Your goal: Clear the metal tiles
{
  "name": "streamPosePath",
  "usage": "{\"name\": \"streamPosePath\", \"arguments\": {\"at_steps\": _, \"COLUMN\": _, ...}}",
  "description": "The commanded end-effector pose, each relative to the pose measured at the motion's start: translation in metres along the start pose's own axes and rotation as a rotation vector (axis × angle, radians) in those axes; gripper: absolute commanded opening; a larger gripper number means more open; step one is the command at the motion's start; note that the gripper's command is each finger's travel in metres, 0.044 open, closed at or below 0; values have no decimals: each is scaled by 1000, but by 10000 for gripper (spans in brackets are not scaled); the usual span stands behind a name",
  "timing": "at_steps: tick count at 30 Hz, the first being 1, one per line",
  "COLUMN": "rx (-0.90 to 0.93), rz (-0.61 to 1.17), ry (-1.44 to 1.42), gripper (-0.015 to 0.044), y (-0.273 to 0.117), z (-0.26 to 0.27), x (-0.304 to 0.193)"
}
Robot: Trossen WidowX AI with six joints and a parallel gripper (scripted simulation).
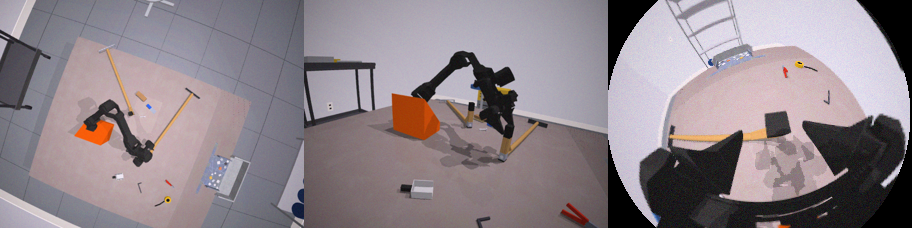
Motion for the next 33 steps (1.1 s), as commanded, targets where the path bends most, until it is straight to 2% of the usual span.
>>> {"name": "streamPosePath", "arguments": {"at_steps": 1, "rx": -5, "rz": 5, "ry": 10, "gripper": 440, "y": 8, "z": -3, "x": -1}}
{"name": "streamPosePath", "arguments": {"at_steps": 25, "rx": -2, "rz": 4, "ry": 11, "gripper": 440, "y": 43, "z": -3, "x": -4}}
{"name": "streamPosePath", "arguments": {"at_steps": 33, "rx": 4, "rz": 1, "ry": 1, "gripper": 230, "y": 39, "z": 0, "x": -2}}
Point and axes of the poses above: the point midway between the two fingers, 35 mm back from their tips, its own y axis out along the fingers, its own z axis across the jaws, x = y × z, the point moved 7 cm from there along -y, back along the fingers, and after that the axes turned 6 degrees about y, right-handed, at the moved point
